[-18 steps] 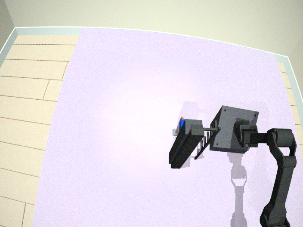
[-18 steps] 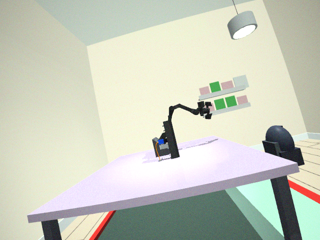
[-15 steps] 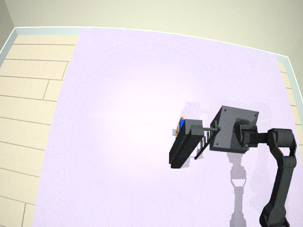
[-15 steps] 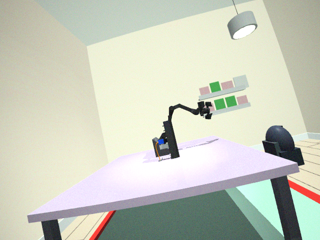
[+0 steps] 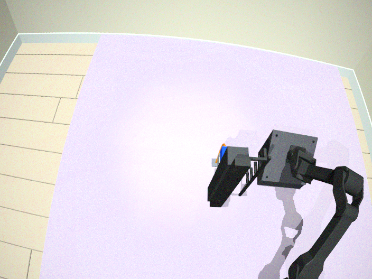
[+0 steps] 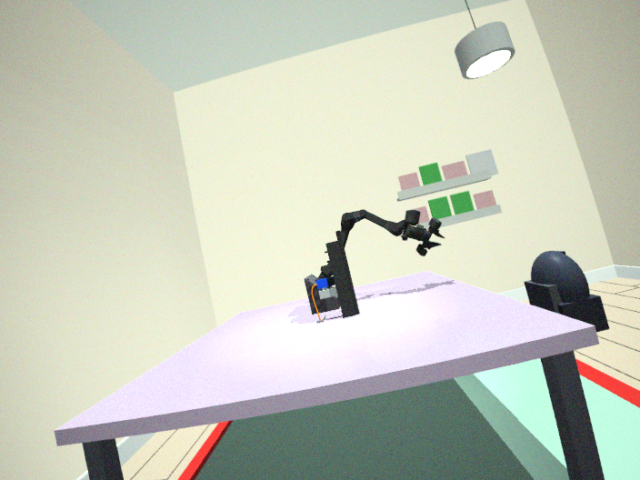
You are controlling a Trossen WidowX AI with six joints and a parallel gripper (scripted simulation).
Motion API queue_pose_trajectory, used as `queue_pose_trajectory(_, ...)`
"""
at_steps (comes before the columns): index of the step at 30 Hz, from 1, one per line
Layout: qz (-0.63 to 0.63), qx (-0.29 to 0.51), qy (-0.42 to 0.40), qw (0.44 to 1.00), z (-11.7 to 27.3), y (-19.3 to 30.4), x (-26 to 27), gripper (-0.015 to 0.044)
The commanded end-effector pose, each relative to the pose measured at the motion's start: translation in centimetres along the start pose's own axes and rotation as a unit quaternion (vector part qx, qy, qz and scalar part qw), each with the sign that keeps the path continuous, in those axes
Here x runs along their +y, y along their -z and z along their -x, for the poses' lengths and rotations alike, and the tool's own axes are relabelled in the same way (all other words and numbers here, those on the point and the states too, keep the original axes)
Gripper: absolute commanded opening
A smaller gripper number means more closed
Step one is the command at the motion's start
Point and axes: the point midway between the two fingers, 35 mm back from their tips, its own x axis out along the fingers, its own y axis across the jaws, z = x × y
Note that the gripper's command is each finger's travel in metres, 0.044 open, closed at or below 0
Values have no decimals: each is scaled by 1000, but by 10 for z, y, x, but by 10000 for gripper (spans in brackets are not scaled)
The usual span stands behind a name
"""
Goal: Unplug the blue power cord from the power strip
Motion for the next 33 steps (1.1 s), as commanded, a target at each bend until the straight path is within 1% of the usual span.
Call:
queue_pose_trajectory(1, -73, 105, -8, 992, 23, 66, 5, 160)
queue_pose_trajectory(5, -140, 195, -5, 971, 54, 122, 11, 160)
queue_pose_trajectory(9, -207, 282, 11, 937, 93, 172, 17, 160)
queue_pose_trajectory(13, -271, 364, 37, 890, 141, 215, 23, 160)
queue_pose_trajectory(18, -346, 454, 82, 817, 208, 258, 31, 160)
queue_pose_trajectory(24, -432, 542, 153, 705, 298, 290, 44, 160)
queue_pose_trajectory(28, -486, 588, 210, 612, 363, 300, 57, 160)
queue_pose_trajectory(33, -544, 624, 289, 481, 444, 297, 76, 160)
